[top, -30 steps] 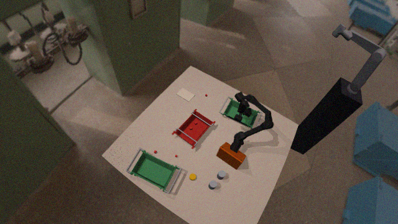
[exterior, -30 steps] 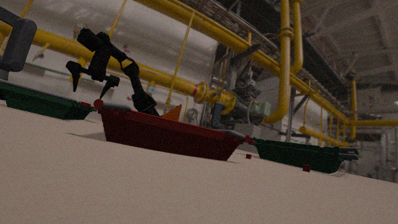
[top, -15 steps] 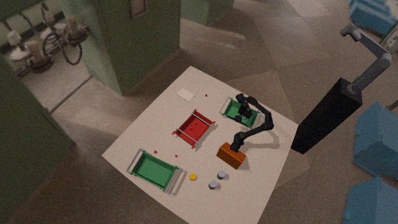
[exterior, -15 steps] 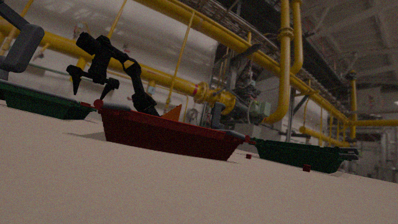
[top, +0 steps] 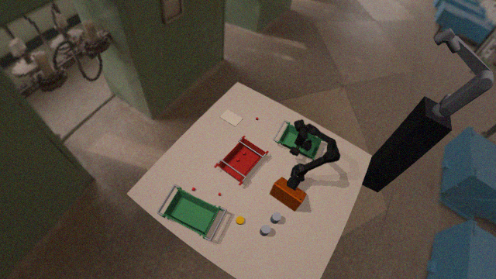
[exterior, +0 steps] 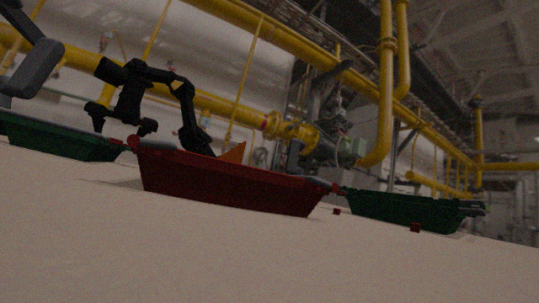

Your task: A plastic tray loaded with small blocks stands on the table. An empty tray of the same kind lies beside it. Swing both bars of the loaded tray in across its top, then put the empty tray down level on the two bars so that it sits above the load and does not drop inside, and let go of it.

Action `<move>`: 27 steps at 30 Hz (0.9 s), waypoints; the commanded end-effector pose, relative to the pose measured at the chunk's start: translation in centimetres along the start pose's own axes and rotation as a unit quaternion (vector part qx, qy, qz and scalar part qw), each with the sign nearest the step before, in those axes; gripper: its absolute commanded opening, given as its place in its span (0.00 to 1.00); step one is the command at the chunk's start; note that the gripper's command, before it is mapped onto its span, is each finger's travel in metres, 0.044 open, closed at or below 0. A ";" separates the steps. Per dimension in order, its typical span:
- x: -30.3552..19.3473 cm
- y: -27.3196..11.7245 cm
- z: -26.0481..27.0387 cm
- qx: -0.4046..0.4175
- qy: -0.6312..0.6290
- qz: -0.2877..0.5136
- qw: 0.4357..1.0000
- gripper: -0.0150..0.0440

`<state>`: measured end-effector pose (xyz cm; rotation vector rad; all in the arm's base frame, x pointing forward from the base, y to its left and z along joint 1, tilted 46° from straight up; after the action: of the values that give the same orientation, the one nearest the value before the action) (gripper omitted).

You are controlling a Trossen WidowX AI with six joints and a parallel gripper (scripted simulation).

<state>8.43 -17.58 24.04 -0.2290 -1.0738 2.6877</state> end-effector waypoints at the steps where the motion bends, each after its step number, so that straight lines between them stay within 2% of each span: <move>1: 0.1 1.3 -0.1 -0.001 -0.003 0.000 1.000 1.00; 9: 0.4 3.5 0.0 0.003 -0.005 0.001 1.000 1.00; 15: 0.5 3.7 0.0 0.004 -0.005 0.001 1.000 1.00; 27: 0.5 3.7 0.0 0.004 -0.005 0.001 1.000 0.70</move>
<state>7.33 -20.02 21.56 -0.2198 -1.0608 2.6936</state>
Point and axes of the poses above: the point midway between the two fingers, 35 mm back from their tips, its own y axis out along the fingers, its own z axis across the jaws, x = y × z, the point moved 5 cm from there along -y, back along the fingers, and after that the axes turned 12 degrees about y, right-handed, at the moved point
